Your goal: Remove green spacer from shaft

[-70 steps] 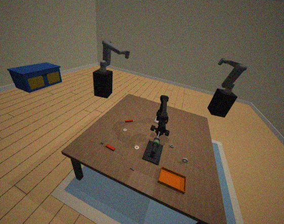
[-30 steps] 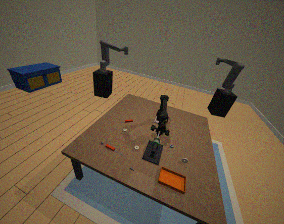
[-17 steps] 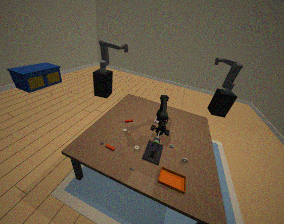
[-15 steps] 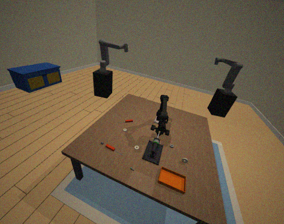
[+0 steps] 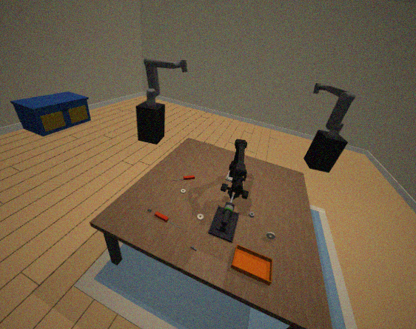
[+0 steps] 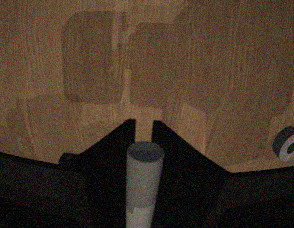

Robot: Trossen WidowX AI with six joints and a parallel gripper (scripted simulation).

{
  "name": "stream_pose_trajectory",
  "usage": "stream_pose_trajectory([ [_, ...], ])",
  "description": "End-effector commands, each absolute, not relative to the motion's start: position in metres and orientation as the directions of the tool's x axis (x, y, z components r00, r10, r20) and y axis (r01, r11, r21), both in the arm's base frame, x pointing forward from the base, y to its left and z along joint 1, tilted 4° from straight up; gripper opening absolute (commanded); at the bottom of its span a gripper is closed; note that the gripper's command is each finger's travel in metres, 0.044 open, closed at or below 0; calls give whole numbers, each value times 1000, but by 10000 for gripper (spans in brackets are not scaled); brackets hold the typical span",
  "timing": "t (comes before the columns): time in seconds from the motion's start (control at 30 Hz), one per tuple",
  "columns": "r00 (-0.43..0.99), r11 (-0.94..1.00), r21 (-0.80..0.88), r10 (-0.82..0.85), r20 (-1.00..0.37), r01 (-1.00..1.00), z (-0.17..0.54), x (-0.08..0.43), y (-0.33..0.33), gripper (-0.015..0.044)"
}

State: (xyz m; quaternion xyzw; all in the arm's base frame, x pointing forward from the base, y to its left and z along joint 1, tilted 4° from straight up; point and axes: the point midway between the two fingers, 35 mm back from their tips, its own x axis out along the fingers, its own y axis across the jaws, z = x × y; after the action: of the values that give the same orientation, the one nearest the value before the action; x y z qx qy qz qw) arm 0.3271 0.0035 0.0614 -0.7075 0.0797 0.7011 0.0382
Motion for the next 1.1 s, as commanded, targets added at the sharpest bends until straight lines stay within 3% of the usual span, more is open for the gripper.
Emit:
stream_pose_trajectory([
  [0.0, 1, -984, 55, -56, -998, -170, 62, 325, 4, 0],
  [1.07, 1, -984, 55, -56, -998, -170, 62, 322, 5, 0],
])
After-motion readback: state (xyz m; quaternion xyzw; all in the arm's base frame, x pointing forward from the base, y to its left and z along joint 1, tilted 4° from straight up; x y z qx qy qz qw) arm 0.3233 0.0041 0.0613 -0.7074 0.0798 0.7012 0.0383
